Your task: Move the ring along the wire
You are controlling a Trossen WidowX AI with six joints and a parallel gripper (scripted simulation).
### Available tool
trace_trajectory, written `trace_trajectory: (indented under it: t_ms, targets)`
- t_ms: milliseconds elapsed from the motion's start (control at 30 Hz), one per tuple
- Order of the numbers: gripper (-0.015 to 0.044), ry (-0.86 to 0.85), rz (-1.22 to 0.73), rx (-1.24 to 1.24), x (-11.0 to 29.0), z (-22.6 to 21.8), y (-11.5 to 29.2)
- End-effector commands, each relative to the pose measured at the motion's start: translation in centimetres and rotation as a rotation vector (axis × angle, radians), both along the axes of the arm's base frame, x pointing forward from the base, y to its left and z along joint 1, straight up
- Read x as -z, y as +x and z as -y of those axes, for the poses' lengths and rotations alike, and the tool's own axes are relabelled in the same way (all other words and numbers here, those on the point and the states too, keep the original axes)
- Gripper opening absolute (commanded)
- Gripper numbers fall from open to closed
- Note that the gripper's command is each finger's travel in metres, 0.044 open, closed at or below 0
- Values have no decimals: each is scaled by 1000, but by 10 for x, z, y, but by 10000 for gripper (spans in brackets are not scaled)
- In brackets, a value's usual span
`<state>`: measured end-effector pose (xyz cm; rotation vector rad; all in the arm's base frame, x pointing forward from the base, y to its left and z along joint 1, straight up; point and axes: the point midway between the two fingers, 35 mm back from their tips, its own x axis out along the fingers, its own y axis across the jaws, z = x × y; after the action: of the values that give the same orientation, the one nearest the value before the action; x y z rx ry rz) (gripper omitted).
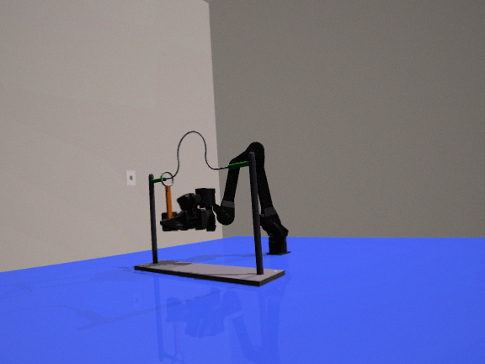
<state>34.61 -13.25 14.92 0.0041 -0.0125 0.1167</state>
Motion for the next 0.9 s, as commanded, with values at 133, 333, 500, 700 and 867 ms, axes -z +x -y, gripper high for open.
trace_trajectory:
  t_ms: [133, 333, 500, 700, 867]
  targets:
    - [-150, 50, -2, 3, -1, -16, -3]
    - [-150, 116, -10, 1, -2, -30, -5]
    - [-150, 182, -17, 0, -4, -42, -6]
    - [-150, 297, -30, -2, -8, -63, -8]
    - [-150, 402, -42, -5, -15, -80, -10]
